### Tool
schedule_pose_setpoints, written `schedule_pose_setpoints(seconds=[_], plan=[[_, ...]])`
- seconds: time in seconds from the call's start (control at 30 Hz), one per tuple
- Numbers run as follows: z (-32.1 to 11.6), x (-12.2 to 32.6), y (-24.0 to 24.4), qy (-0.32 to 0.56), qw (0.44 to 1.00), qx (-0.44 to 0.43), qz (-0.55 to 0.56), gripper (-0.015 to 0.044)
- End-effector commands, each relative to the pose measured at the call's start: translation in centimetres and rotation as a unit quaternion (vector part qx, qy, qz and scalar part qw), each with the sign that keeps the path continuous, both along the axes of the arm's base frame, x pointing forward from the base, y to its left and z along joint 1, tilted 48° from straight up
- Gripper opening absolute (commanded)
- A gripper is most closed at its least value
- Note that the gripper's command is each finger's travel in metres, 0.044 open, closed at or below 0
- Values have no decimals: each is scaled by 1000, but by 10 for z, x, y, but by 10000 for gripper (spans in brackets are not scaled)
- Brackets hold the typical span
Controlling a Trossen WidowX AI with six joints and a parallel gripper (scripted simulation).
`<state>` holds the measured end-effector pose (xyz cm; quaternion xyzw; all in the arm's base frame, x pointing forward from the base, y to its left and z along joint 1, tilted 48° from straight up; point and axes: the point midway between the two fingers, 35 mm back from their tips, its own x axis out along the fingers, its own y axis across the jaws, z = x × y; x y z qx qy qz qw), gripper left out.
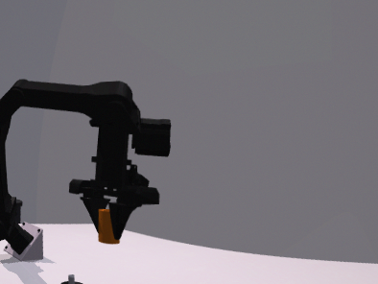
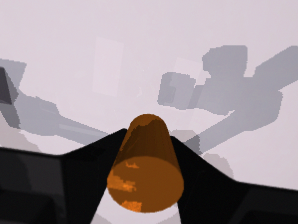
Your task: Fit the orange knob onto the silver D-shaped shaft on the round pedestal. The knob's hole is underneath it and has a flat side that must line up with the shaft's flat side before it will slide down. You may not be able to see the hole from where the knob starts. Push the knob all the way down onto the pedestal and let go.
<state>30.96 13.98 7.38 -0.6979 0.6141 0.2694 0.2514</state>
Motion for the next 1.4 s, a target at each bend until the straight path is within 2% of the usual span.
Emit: schedule_pose_setpoints(seconds=[0.0, 0.9, 1.37], plan=[[9, 3, -7, -7, 1000, 2, 3, 0], [49, 16, -83, -22, 1000, -4, -21, 0], [33, 18, -102, -22, 1000, -5, -21, 0]])
